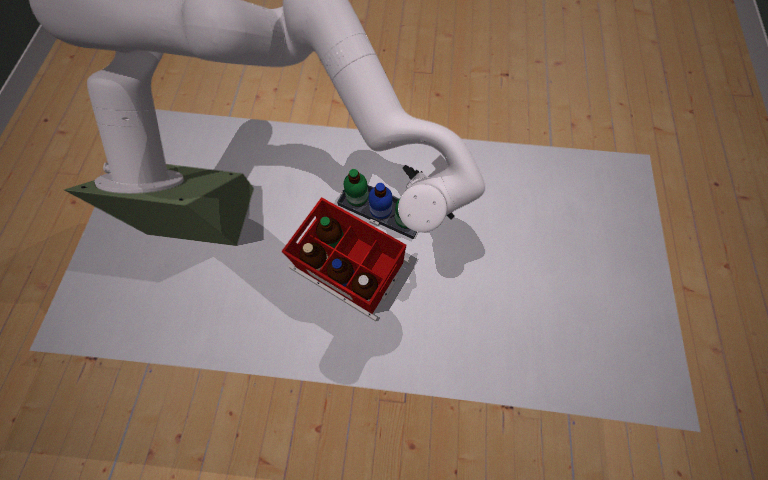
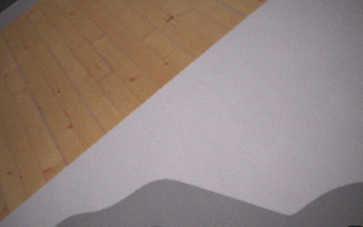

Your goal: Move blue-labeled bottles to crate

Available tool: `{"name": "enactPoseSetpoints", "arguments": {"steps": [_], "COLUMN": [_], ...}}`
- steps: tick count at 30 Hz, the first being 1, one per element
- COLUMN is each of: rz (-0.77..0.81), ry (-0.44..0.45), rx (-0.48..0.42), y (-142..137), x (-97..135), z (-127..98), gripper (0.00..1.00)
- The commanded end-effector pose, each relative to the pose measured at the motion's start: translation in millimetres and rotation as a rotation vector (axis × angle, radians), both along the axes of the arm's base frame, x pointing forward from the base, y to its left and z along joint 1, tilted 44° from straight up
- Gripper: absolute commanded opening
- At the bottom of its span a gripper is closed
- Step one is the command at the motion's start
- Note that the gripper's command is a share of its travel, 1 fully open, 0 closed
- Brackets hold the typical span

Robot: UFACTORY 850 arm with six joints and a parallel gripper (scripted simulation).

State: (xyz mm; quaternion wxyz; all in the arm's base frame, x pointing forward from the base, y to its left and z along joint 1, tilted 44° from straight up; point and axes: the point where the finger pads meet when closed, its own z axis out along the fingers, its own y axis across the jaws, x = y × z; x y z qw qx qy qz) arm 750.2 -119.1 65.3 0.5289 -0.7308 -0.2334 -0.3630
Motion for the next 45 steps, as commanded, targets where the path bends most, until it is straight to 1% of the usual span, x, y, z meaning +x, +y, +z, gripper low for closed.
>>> {"name": "enactPoseSetpoints", "arguments": {"steps": [1, 6, 13, 15, 16, 17, 19, 27, 30, 32, 34, 37, 39, 44, 45], "rz": [-0.015, 0.026, 0.123, 0.123, 0.162, 0.186, 0.212, 0.394, 0.47, 0.47, 0.526, 0.577, 0.59, 0.594, 0.594], "ry": [-0.102, -0.195, -0.334, -0.334, -0.378, -0.404, -0.431, -0.596, -0.66, -0.66, -0.706, -0.747, -0.758, -0.76, -0.76], "rx": [-0.135, -0.259, -0.43, -0.43, -0.479, -0.508, -0.535, -0.678, -0.72, -0.72, -0.746, -0.767, -0.772, -0.773, -0.773], "y": [-17, -34, -56, -56, -63, -67, -70, -90, -96, -96, -99, -103, -103, -103, -103], "x": [-19, -45, -89, -89, -104, -114, -123, -185, -208, -208, -225, -241, -245, -245, -245], "z": [-24, -48, -81, -81, -90, -95, -100, -126, -134, -134, -139, -143, -144, -144, -144], "gripper": [1.0, 1.0, 1.0, 1.0, 1.0, 1.0, 1.0, 1.0, 1.0, 1.0, 1.0, 1.0, 1.0, 1.0, 0.0]}}
